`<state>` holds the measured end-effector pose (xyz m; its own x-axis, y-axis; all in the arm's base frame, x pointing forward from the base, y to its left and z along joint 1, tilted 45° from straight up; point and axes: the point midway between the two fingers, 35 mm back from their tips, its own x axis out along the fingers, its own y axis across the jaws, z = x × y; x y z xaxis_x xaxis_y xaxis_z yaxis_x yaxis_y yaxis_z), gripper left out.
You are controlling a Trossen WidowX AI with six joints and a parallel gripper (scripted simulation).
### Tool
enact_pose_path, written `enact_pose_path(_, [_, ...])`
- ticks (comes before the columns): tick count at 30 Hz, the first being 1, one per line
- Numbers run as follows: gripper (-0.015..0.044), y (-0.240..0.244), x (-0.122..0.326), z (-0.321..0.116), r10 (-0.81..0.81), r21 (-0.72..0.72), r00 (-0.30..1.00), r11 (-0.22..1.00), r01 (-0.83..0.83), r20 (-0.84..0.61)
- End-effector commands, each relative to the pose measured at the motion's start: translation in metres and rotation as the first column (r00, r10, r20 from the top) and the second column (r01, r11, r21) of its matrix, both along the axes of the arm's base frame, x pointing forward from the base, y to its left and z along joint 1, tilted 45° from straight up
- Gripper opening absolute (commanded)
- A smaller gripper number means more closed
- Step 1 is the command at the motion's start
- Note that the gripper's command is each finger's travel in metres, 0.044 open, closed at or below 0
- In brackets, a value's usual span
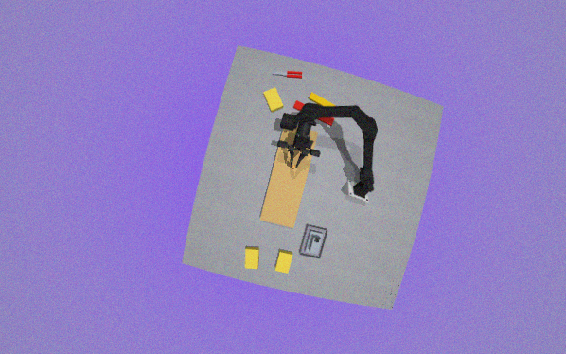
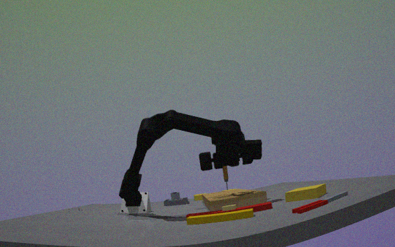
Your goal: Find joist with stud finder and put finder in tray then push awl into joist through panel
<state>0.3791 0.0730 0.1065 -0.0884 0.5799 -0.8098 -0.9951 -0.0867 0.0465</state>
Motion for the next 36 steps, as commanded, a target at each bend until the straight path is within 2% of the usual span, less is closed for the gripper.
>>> enact_pose_path(1, [0.0,-0.004,-0.001,-0.005,0.002,0.001,1.0,1.0,-0.002,-0.004])
enact_pose_path(16, [0.0,-0.02,-0.001,-0.022,0.002,0.001,1.0,1.0,-0.002,-0.004])
enact_pose_path(36, [0.0,-0.02,0.0,-0.02,0.0,0.002,1.0,1.0,0.0,0.001])
